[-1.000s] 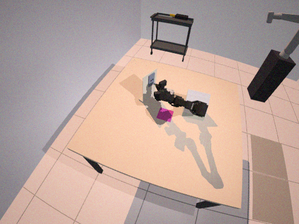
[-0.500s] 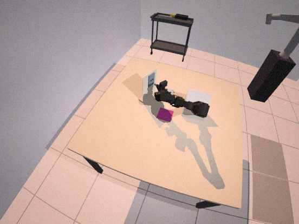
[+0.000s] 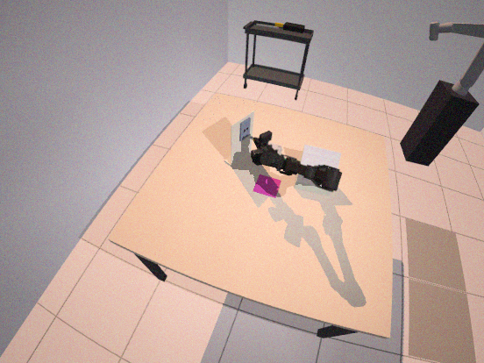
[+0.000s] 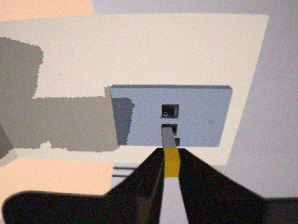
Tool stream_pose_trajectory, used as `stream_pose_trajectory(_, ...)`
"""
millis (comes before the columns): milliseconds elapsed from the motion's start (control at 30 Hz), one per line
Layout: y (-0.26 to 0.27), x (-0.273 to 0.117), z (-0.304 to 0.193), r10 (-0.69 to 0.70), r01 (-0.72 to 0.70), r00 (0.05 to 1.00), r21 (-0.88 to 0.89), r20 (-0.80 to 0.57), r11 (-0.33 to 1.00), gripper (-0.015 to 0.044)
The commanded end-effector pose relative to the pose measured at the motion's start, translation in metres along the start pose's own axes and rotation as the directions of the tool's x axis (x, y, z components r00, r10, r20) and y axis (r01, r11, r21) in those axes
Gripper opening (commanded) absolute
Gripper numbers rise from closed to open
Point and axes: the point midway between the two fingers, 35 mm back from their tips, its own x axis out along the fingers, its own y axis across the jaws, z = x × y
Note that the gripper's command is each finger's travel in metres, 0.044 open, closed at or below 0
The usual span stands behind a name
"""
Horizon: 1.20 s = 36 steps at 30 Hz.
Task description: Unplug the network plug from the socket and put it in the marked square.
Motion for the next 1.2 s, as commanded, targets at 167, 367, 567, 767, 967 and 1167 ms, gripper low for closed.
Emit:
stream_pose_trajectory(167, -0.002, -0.002, -0.001, 0.0, 0.0, 1.0, 0.0, 0.0, 1.0, 0.0)
stream_pose_trajectory(367, -0.017, -0.006, -0.003, 0.0, 0.0, 1.0, 0.001, -0.002, 1.0, 0.0)
stream_pose_trajectory(567, -0.033, -0.011, -0.007, 0.0, 0.0, 1.0, 0.001, -0.003, 1.0, 0.0)
stream_pose_trajectory(767, -0.048, -0.017, -0.011, -0.002, 0.002, 1.0, 0.001, -0.003, 1.0, 0.0)
stream_pose_trajectory(967, -0.06, -0.023, -0.015, -0.004, 0.004, 1.0, 0.0, -0.003, 1.0, 0.0)
stream_pose_trajectory(1167, -0.043, -0.027, -0.012, 0.09, -0.088, 0.995, -0.045, 0.031, 0.995, 0.0)
